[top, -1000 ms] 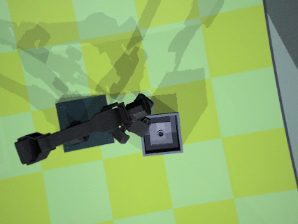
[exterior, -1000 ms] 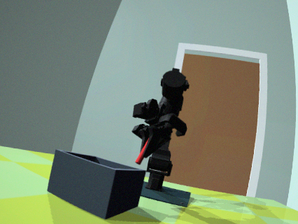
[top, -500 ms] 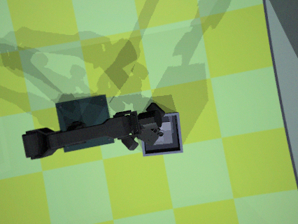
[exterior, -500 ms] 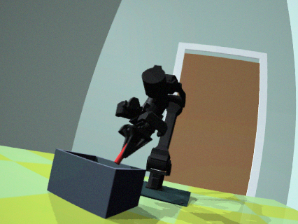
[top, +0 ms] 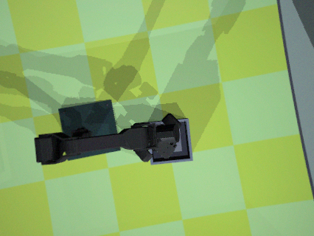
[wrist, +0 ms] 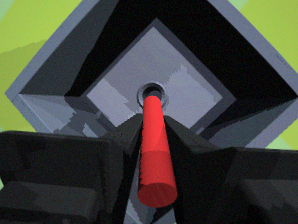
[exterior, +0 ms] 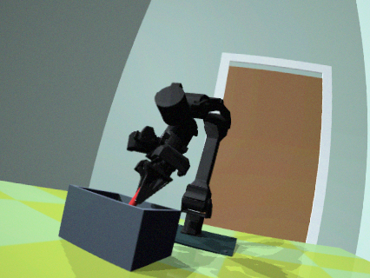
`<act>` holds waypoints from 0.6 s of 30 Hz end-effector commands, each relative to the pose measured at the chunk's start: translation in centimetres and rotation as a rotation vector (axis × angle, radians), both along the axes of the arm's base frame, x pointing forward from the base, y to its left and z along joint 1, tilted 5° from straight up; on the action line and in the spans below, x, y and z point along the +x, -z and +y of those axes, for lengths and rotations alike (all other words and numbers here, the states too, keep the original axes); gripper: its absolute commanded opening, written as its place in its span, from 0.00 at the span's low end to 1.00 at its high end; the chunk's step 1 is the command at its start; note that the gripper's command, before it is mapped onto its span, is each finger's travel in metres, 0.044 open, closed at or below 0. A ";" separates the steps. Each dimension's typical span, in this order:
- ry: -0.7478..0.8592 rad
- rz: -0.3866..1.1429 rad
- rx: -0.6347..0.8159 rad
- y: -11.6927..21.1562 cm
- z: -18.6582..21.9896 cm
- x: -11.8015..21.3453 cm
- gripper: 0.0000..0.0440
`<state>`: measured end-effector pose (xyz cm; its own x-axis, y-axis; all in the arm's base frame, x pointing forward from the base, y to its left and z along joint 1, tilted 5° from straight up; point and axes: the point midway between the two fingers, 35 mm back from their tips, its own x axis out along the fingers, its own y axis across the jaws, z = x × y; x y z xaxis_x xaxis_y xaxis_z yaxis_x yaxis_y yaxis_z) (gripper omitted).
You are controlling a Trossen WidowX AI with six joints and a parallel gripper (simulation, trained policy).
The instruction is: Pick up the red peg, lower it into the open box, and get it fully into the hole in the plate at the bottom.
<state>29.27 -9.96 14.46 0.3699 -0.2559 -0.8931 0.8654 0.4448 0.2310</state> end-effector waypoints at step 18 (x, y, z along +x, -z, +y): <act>-0.065 0.134 0.016 3.5 -1.2 1.3 0.40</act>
<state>30.52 -10.98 11.44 0.2881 -0.2240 -0.9310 0.8640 0.4800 0.1519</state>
